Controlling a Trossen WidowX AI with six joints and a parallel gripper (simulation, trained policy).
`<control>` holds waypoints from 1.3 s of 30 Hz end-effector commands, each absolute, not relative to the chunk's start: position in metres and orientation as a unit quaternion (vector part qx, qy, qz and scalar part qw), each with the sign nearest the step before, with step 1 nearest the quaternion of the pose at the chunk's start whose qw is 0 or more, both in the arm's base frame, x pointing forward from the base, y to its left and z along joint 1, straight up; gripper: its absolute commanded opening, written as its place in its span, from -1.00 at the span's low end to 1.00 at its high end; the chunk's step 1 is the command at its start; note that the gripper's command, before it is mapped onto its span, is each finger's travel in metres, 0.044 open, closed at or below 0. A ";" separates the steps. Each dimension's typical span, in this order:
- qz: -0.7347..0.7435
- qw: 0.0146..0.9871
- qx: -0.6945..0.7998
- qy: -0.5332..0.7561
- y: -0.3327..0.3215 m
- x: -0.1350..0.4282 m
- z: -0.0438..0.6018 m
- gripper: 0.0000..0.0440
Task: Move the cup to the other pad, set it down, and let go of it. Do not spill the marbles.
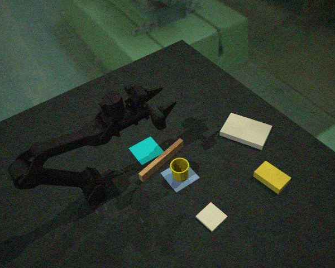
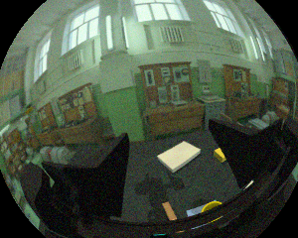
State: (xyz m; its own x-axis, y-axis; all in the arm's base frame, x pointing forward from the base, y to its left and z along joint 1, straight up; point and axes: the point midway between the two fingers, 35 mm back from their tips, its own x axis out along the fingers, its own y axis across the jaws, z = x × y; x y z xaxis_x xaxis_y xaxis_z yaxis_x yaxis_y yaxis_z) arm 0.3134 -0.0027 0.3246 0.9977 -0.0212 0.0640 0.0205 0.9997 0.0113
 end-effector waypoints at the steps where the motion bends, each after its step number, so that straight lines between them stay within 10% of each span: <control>1: -0.011 0.999 0.007 -0.029 -0.003 0.314 0.324 0.70; 14: -0.008 0.998 0.036 0.045 0.006 0.321 0.305 -0.76; 39: 0.011 0.969 0.100 0.228 0.035 0.338 0.275 -0.47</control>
State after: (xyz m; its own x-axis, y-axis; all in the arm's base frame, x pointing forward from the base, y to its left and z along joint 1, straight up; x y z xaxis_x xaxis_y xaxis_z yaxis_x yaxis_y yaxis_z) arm 0.3371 0.0313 0.2789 0.9167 0.0571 -0.3956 0.0180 0.9829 0.1835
